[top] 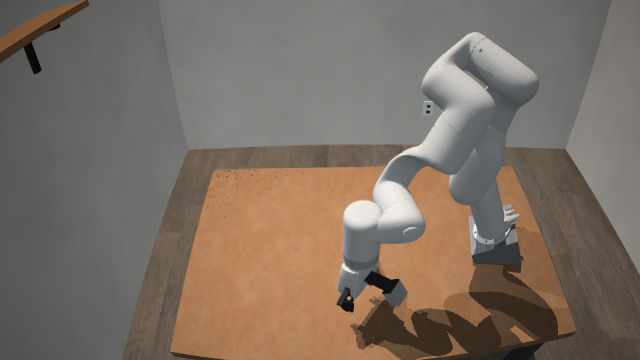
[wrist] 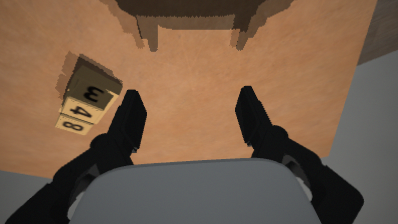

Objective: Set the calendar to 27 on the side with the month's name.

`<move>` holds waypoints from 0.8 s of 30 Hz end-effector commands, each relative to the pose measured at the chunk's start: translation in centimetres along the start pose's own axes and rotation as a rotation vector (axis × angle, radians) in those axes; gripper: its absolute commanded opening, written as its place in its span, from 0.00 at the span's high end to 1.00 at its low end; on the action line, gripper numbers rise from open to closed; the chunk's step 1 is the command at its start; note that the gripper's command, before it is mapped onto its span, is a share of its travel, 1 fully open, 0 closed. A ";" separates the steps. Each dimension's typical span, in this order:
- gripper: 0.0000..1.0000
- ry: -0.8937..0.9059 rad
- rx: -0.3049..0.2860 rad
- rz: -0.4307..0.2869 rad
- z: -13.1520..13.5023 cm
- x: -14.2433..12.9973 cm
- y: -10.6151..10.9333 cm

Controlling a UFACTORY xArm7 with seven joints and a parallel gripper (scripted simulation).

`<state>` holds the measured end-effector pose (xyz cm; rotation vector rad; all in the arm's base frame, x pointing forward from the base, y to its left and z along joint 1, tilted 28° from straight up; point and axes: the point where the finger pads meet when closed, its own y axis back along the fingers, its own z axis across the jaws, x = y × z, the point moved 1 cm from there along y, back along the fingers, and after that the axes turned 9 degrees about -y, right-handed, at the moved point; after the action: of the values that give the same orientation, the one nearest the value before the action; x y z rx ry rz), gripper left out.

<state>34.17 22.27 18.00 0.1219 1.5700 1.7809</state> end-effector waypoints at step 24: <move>0.00 -0.498 -0.003 -0.001 -2.1 -5.3 0.1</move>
<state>36.41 18.05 19.37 0.5014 1.2279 1.6058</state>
